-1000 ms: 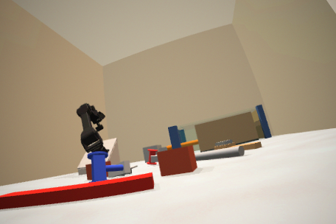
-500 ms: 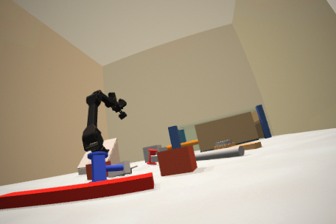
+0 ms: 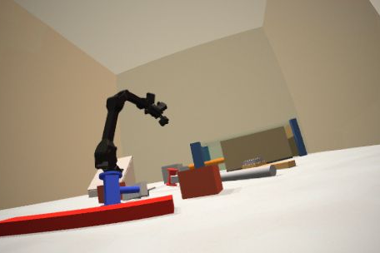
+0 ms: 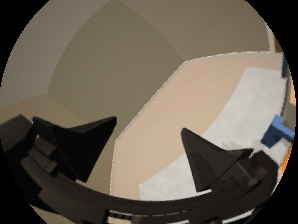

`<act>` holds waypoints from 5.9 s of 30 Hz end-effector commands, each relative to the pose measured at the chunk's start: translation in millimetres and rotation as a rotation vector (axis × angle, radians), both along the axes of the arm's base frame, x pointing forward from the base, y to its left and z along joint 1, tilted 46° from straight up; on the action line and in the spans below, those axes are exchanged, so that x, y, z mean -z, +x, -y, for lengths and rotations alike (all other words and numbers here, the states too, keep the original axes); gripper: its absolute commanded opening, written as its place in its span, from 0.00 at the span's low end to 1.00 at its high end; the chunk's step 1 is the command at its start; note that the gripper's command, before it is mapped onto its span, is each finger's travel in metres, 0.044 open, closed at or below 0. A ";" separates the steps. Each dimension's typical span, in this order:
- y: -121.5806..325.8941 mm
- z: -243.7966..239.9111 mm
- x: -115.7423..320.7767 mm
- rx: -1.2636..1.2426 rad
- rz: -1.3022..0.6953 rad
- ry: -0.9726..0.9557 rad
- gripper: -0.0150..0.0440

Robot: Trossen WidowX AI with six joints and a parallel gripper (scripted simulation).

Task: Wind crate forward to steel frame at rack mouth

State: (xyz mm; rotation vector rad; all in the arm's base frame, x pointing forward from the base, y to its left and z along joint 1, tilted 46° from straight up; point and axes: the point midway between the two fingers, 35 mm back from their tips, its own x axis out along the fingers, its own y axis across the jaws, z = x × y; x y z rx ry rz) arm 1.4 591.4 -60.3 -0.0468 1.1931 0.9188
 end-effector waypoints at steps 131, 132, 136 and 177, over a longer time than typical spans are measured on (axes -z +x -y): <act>364.8 620.0 -106.2 0.124 0.093 -1.402 0.46; 364.8 620.0 -106.2 0.124 0.093 -1.402 0.45; 364.8 620.0 -106.2 0.124 0.093 -1.402 0.40; 342.5 510.4 -211.5 0.028 0.099 -1.419 0.25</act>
